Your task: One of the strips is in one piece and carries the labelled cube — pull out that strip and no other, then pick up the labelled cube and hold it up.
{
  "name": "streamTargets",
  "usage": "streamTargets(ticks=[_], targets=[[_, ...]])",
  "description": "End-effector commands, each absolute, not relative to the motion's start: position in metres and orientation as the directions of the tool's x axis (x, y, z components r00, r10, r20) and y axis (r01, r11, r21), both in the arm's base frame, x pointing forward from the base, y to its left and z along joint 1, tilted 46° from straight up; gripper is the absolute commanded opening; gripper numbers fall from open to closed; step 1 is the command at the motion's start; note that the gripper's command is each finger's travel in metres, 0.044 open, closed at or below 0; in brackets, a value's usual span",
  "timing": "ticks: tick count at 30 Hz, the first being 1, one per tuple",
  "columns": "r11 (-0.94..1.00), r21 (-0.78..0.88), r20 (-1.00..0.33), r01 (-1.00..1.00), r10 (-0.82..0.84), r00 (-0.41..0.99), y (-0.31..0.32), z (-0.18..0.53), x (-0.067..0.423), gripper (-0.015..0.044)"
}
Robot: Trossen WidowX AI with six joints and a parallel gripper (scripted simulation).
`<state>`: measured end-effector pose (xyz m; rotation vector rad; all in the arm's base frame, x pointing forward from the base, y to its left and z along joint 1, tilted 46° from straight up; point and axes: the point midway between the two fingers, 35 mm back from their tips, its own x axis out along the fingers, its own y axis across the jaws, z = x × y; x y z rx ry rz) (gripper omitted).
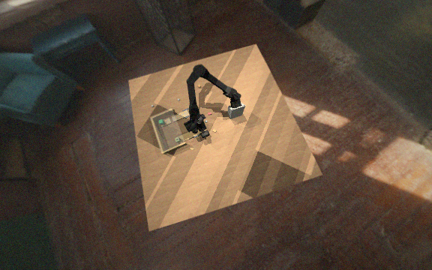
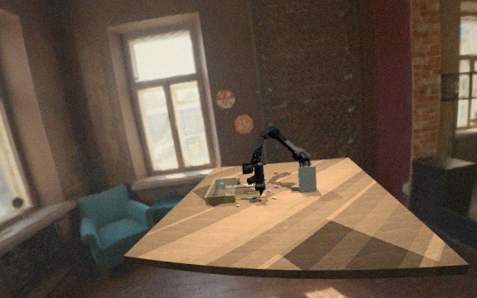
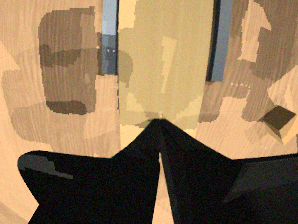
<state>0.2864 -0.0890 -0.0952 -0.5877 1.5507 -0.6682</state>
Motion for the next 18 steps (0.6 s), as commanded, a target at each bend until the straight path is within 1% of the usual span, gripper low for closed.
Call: streamTargets(ticks=[1, 18], targets=[[0.702, -0.712, -0.700, 0.016, -0.707, -0.106, -0.091, -0.097, 0.273, 0.0000], [0.702, -0.712, -0.700, 0.016, -0.707, -0.106, -0.088, -0.096, 0.248, 0.0000]])
